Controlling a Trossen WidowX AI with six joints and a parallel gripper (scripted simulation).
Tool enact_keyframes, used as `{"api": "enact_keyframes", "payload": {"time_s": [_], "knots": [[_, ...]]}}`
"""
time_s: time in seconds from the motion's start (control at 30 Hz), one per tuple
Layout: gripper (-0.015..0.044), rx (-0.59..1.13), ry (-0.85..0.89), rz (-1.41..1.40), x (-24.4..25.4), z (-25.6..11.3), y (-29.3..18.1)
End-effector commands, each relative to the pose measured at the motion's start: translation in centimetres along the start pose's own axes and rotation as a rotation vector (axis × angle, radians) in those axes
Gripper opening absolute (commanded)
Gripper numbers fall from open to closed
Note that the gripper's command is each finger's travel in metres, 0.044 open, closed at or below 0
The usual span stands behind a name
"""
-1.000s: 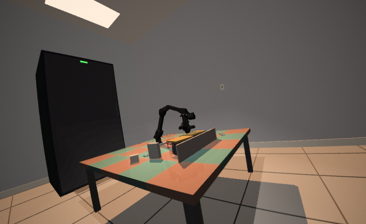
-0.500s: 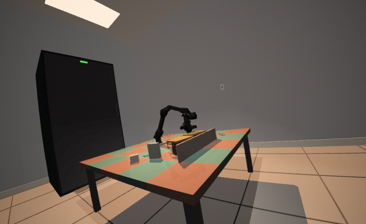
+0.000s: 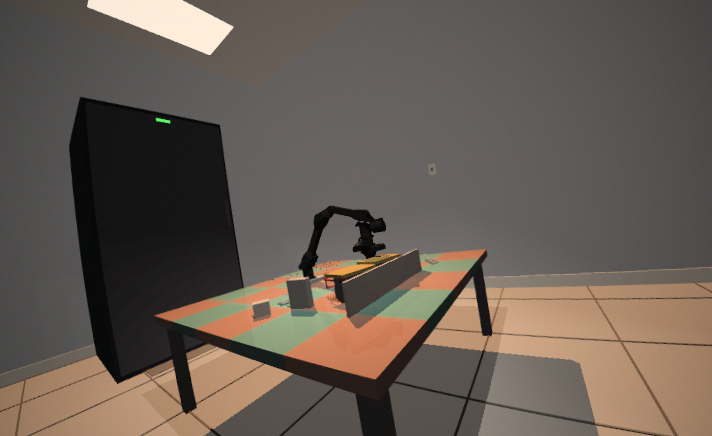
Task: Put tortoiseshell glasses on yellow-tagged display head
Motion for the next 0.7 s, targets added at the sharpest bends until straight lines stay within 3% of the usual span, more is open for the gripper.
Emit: {"api": "enact_keyframes", "payload": {"time_s": [0.0,0.67], "knots": [[0.0,0.002,0.001,-0.003,0.29,-0.09,-0.08],[0.0,0.002,0.001,-0.003,0.29,0.39,-0.08]]}}
Point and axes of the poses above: the point midway between the two fingers, 35 mm back from their tips, its own z axis out along the fingers, its own x axis across the jaws, y = z × x, the point moved 5 cm from there along -z, back along the fingers, and after that the axes turned 14 degrees about z, right-handed, at the moved point
